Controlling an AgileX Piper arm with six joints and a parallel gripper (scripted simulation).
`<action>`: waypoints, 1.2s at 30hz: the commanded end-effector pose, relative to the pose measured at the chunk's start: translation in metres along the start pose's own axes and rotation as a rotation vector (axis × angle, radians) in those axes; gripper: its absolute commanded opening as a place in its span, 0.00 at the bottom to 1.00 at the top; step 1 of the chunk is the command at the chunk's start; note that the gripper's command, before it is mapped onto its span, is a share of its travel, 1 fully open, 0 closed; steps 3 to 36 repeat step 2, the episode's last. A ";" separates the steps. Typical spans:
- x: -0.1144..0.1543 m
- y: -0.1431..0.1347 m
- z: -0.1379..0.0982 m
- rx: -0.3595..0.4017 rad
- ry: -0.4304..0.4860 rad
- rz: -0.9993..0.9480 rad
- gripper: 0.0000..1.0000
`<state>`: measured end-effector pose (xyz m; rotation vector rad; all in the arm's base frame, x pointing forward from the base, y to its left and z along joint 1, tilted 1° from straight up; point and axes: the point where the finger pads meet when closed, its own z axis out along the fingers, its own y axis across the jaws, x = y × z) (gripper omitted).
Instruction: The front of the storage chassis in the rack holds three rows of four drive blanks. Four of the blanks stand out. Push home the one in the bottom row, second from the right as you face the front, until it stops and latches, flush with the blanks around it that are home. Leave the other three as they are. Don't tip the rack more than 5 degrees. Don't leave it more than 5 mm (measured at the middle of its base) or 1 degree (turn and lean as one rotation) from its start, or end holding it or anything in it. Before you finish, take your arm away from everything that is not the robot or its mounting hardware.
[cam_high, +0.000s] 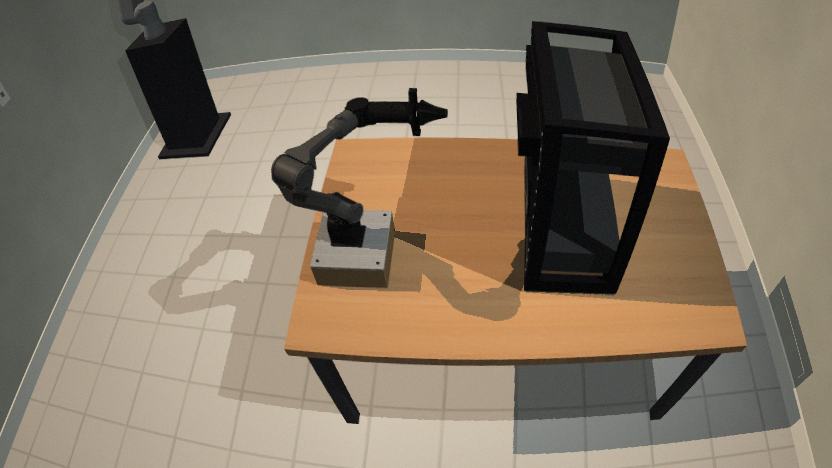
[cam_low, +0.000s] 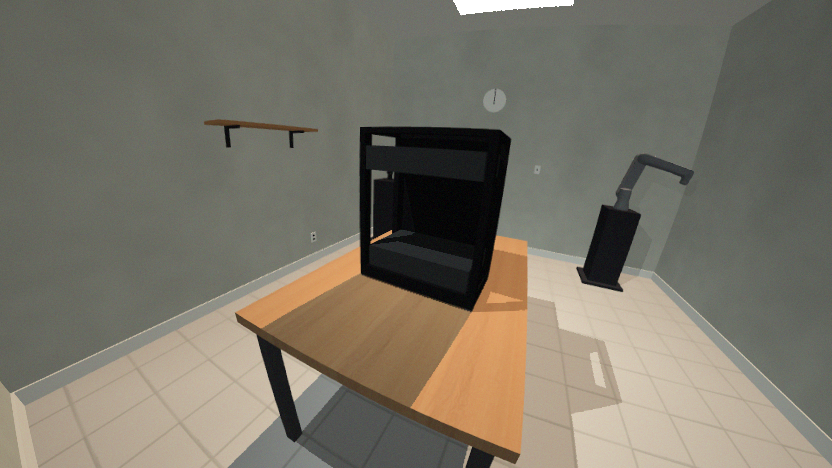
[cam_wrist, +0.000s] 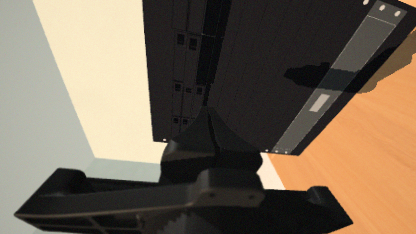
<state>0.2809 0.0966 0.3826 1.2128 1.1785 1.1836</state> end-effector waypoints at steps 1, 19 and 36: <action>-0.001 0.000 0.000 0.001 -0.001 0.000 0.00; -0.001 0.000 0.000 0.001 -0.001 0.000 0.00; -0.001 0.000 0.000 0.001 -0.001 0.000 0.00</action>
